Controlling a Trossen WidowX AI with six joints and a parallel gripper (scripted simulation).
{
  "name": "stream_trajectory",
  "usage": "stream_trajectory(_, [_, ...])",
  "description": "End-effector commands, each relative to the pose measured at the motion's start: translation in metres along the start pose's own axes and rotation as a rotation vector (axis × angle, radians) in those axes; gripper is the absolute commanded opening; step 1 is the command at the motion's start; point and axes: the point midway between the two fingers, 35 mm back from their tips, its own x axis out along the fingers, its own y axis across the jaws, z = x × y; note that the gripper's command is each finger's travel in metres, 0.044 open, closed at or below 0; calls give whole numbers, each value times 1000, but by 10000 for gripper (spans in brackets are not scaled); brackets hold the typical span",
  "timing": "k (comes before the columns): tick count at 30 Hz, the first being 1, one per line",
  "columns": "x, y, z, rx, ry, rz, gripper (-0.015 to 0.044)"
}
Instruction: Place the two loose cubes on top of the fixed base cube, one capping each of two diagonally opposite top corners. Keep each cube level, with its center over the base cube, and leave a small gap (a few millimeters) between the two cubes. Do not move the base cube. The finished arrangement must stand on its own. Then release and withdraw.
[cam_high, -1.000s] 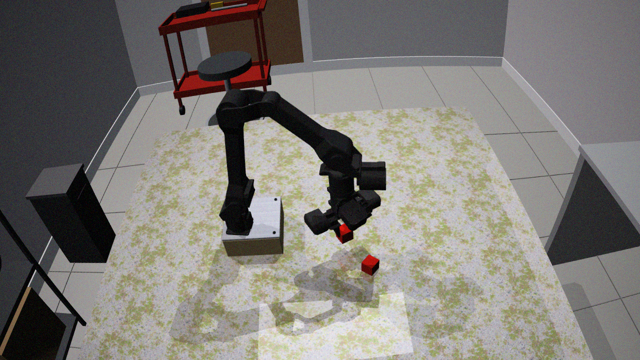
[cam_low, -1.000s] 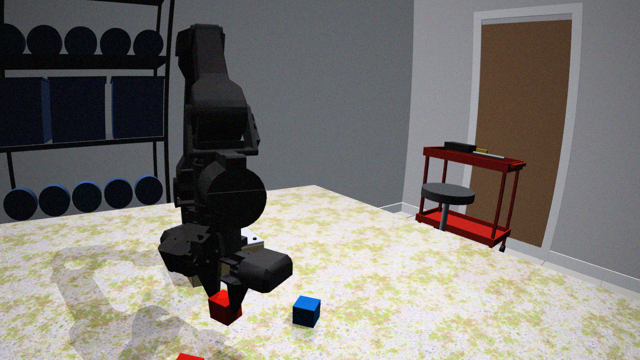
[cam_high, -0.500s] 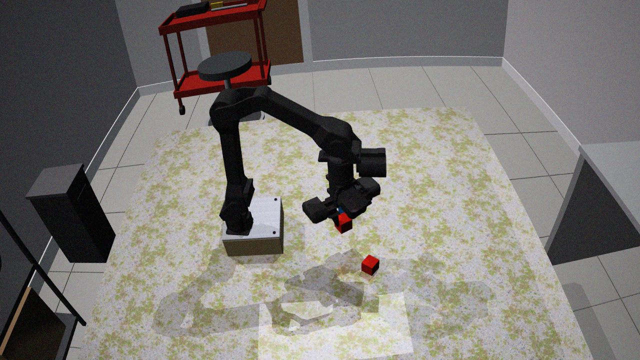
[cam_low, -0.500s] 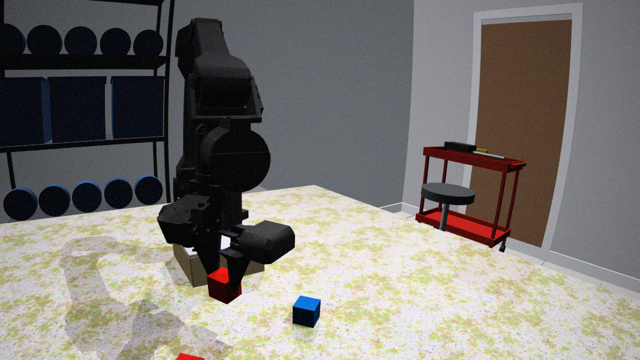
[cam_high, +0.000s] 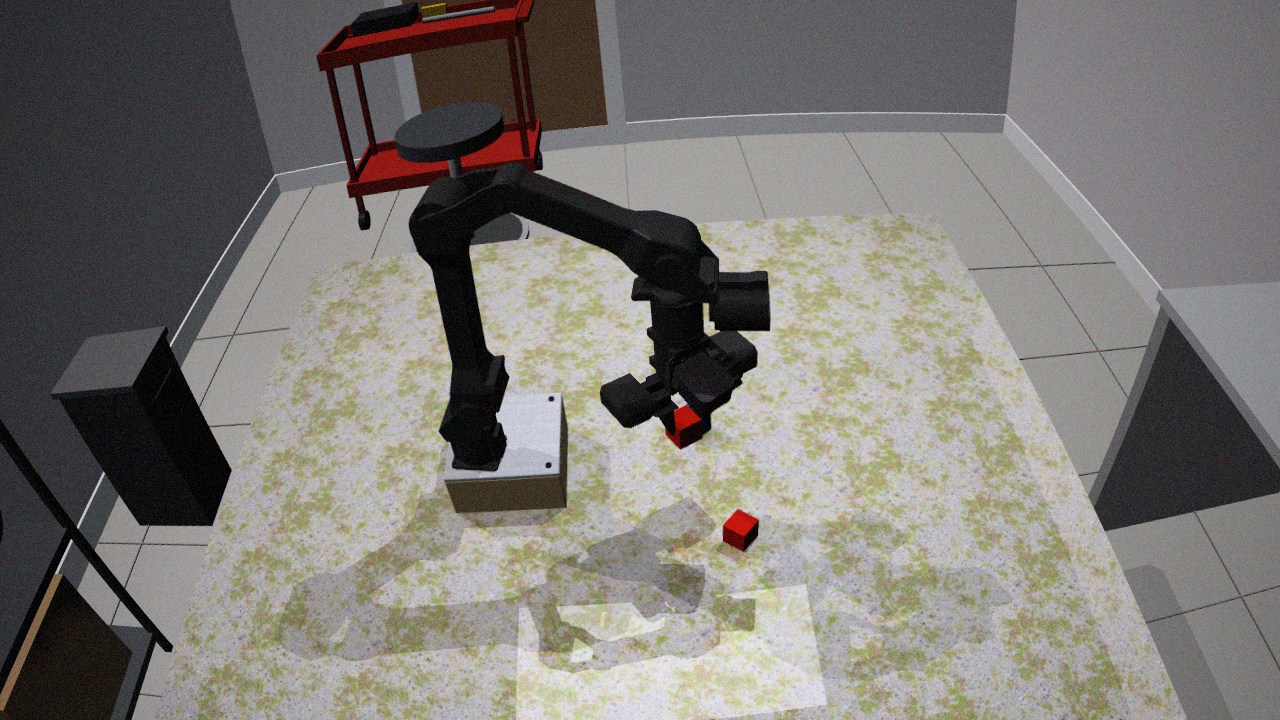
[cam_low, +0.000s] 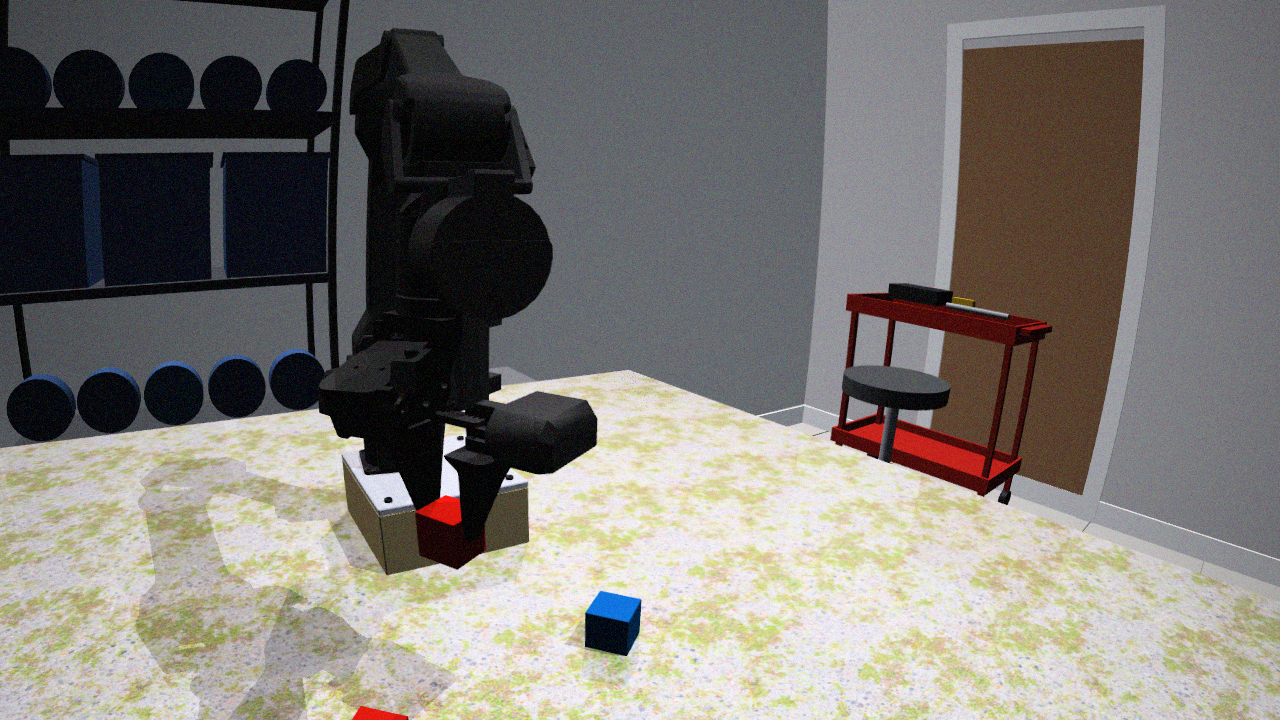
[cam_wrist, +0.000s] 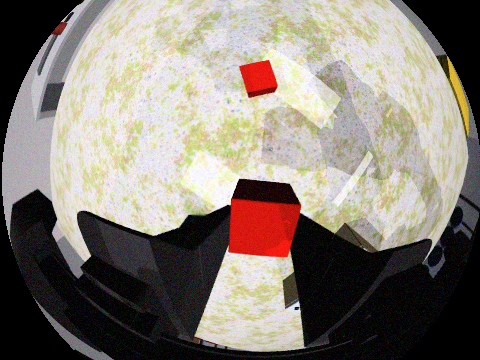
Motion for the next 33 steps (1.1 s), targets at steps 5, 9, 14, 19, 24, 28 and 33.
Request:
stream_trajectory(5, [5,14,-15,-151,2,3,105])
stream_trajectory(9, [9,21,-25,-241,3,4,105])
stream_trajectory(14, [15,30,-38,-354,4,6,105])
stream_trajectory(19, [20,38,-51,-467,4,7,105])
stream_trajectory(24, [25,45,-64,-579,5,8,105])
stream_trajectory(28, [29,50,-76,-670,6,9,105])
stream_trajectory(33, [34,56,-90,-783,6,11,105])
